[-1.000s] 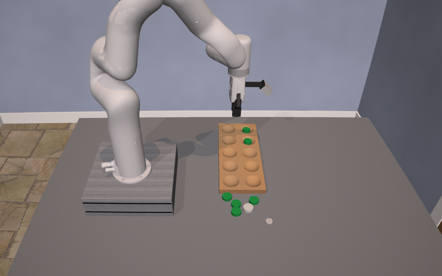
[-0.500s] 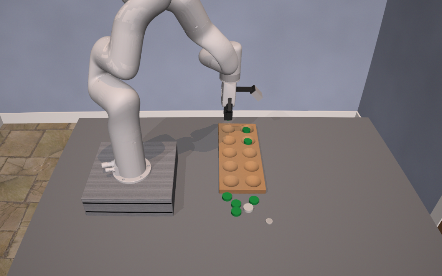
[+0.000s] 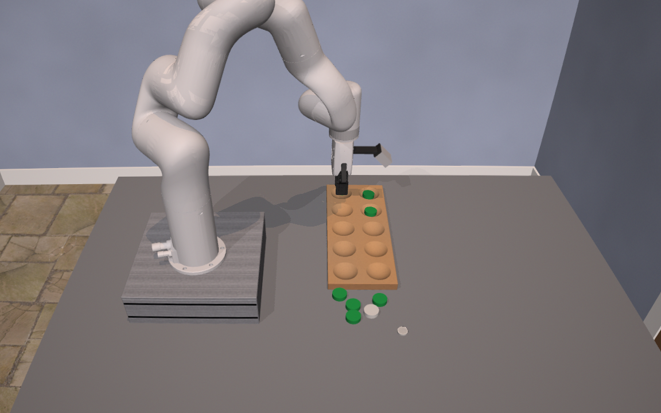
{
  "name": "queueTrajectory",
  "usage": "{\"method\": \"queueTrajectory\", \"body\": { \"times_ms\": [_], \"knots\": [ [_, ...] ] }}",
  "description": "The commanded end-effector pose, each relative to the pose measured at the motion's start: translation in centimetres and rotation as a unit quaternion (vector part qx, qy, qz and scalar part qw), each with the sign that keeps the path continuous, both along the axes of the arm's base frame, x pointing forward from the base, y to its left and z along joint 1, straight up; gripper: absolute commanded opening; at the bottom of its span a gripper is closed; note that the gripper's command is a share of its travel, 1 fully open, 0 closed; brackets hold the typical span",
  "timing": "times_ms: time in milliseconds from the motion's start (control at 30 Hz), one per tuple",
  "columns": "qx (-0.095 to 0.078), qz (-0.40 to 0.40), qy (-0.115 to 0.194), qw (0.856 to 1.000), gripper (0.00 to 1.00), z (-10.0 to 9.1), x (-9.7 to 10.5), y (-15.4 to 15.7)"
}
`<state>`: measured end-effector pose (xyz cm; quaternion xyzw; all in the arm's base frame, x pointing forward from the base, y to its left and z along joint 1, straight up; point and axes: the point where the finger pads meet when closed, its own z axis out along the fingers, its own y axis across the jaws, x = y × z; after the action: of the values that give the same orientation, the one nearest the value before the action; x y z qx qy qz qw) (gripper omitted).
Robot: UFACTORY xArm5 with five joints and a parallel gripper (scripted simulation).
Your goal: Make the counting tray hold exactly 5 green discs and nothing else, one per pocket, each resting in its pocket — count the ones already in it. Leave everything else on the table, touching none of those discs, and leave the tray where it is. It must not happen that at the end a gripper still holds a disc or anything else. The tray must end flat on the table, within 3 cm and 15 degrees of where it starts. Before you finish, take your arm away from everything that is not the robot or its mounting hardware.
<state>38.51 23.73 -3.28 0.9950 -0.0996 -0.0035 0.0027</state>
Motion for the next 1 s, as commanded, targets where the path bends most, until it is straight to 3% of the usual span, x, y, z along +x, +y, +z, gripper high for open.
{"method": "queueTrajectory", "body": {
  "times_ms": [0, 633, 667, 967],
  "knots": [
    [0.001, 0.000, -0.001, 1.000, 0.00, -0.43, 0.11, 0.07],
    [0.001, 0.000, -0.001, 1.000, 0.00, -0.92, 0.10, 0.06],
    [0.001, 0.000, -0.001, 1.000, 0.37, -0.92, 0.10, 0.06],
    [0.001, 0.000, -0.001, 1.000, 0.37, -0.92, 0.10, 0.06]
  ]
}}
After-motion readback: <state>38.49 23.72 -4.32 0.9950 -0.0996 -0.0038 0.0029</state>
